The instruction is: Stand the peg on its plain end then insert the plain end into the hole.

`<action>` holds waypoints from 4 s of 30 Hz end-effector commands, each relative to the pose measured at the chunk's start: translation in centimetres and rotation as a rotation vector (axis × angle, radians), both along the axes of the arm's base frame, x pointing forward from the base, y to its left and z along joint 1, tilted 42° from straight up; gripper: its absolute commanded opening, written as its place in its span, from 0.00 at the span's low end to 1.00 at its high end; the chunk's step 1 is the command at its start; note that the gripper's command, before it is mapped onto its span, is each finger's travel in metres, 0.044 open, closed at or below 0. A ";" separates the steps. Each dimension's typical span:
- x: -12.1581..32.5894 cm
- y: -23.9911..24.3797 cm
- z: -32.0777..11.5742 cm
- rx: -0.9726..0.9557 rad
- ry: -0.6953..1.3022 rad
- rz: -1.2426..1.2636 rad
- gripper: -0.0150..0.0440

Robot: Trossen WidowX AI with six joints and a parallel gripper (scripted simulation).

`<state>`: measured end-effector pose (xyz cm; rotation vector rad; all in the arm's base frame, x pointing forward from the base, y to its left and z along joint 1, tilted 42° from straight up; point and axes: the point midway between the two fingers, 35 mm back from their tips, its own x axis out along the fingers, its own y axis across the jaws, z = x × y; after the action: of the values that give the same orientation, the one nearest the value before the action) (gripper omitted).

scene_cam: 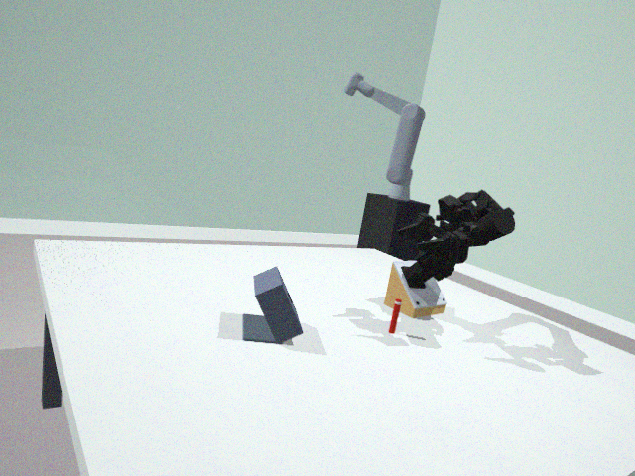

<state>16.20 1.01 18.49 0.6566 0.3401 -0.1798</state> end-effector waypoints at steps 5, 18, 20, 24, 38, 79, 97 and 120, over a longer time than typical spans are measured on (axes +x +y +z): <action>0.3 0.7 -1.3 -0.140 0.176 0.080 1.00; 0.0 1.8 -4.5 -0.258 0.551 0.270 1.00; -0.2 2.0 -4.9 -0.258 0.609 0.304 1.00; -0.4 2.3 -5.7 -0.241 0.719 0.373 1.00; -0.5 3.6 -7.0 -0.035 0.992 0.604 1.00; 1.8 6.2 -7.8 0.505 1.075 0.739 1.00; 1.8 8.2 -10.1 0.502 1.074 0.737 1.00; 1.7 10.0 -11.8 0.498 1.064 0.745 0.96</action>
<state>17.85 11.05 6.66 0.8366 1.6604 0.3081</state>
